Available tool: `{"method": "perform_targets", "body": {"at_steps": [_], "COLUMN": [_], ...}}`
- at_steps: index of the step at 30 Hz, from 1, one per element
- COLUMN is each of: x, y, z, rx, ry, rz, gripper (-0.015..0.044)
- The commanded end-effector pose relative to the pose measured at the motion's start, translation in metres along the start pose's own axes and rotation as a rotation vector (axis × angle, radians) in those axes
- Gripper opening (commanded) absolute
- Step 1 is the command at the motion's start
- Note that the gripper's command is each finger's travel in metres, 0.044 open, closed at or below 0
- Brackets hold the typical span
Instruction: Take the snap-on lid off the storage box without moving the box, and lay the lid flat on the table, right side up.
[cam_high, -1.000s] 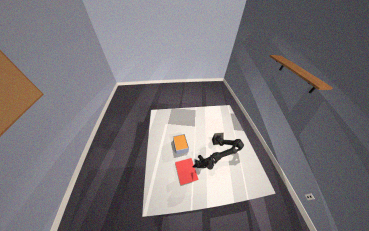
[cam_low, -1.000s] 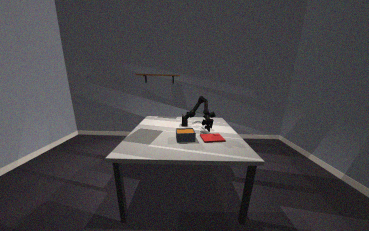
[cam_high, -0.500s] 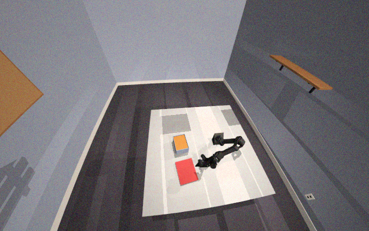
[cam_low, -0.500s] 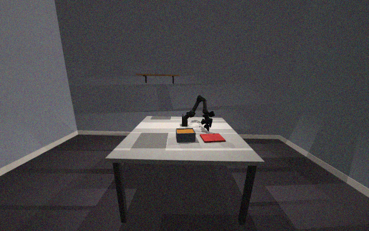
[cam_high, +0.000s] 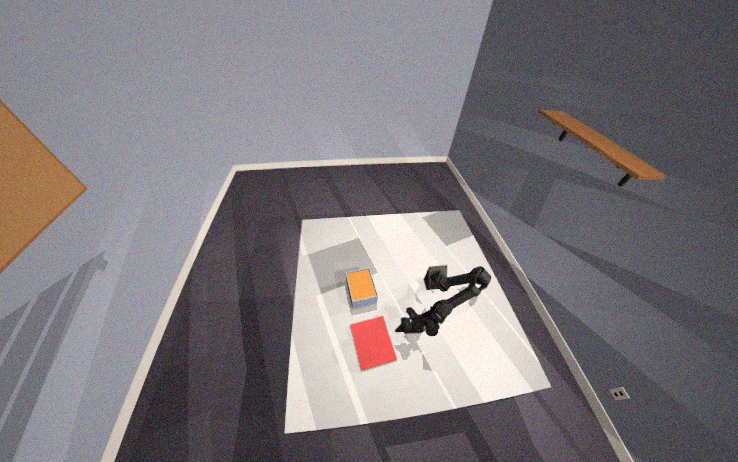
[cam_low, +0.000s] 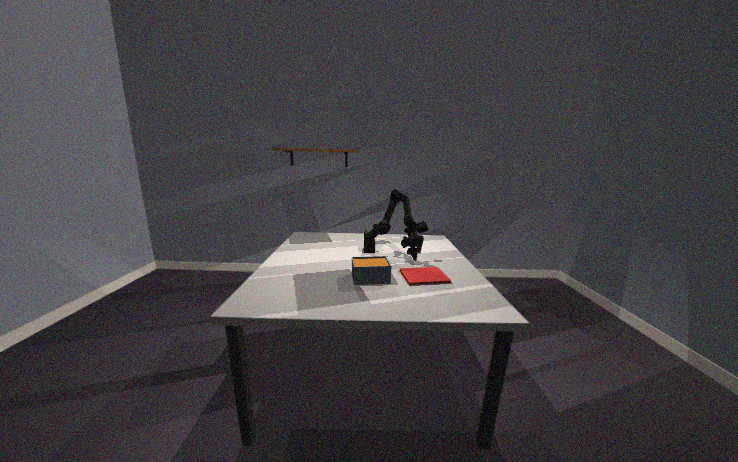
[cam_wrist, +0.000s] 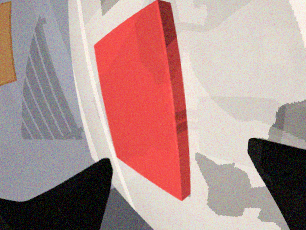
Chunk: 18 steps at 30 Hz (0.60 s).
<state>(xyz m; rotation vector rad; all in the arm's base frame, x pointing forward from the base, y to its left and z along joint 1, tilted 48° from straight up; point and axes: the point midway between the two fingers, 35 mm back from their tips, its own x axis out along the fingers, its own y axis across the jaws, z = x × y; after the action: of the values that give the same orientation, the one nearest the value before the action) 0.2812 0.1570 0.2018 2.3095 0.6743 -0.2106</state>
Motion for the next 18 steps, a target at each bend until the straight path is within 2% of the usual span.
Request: {"method": "perform_targets", "body": {"at_steps": [1, 18], "x": [-0.004, -0.034], "y": [0.004, 0.021], "z": [-0.001, -0.001], "rx": [0.006, 0.005], "ry": [-0.007, -0.007], "rz": [0.003, 0.003], "gripper": [0.0440, 0.0440]}}
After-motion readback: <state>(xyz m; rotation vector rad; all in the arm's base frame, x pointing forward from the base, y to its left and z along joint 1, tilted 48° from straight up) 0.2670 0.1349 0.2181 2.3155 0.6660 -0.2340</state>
